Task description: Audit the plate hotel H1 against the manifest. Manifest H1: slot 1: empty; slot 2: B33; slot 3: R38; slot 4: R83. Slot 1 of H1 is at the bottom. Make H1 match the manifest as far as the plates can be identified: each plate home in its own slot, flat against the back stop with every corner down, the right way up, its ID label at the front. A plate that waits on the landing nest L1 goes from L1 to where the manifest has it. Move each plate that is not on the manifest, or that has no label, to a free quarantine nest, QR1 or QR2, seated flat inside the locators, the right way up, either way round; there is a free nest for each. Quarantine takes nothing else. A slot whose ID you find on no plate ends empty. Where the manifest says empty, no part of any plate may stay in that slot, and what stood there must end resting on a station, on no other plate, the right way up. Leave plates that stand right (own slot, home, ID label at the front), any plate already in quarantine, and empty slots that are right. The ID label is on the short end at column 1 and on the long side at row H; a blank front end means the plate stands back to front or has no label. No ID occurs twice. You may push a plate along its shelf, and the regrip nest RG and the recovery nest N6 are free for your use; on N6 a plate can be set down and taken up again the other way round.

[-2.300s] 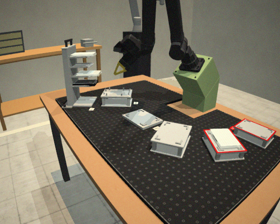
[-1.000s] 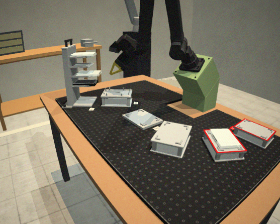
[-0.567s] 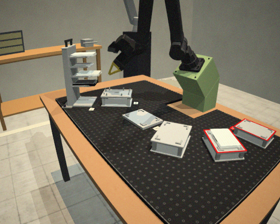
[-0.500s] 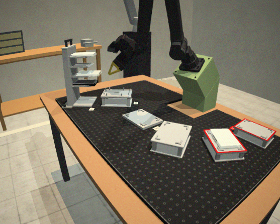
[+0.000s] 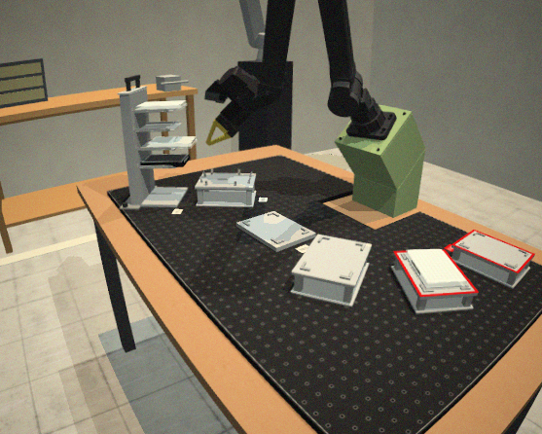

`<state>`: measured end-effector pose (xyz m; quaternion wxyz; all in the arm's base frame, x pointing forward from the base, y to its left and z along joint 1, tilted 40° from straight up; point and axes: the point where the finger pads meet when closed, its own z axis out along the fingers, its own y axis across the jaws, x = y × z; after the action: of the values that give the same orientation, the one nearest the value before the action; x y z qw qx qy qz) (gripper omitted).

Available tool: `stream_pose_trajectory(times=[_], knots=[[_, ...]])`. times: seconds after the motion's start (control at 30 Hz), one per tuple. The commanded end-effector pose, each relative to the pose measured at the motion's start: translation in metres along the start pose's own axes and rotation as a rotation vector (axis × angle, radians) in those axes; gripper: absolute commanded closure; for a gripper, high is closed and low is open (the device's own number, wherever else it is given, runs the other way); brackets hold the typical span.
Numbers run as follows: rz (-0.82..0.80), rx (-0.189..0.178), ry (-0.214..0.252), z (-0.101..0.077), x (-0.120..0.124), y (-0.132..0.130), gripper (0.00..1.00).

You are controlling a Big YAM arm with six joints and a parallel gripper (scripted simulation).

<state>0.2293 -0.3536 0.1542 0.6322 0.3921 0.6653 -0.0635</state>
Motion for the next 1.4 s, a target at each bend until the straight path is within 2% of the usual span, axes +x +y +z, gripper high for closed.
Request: stream_pose_trajectory(times=[0.0,1.37], knots=[[-0.001,-0.012,-0.014,0.01,-0.014,0.003,1.0],[0.001,-0.011,-0.012,0.027,-0.03,0.003,1.0]])
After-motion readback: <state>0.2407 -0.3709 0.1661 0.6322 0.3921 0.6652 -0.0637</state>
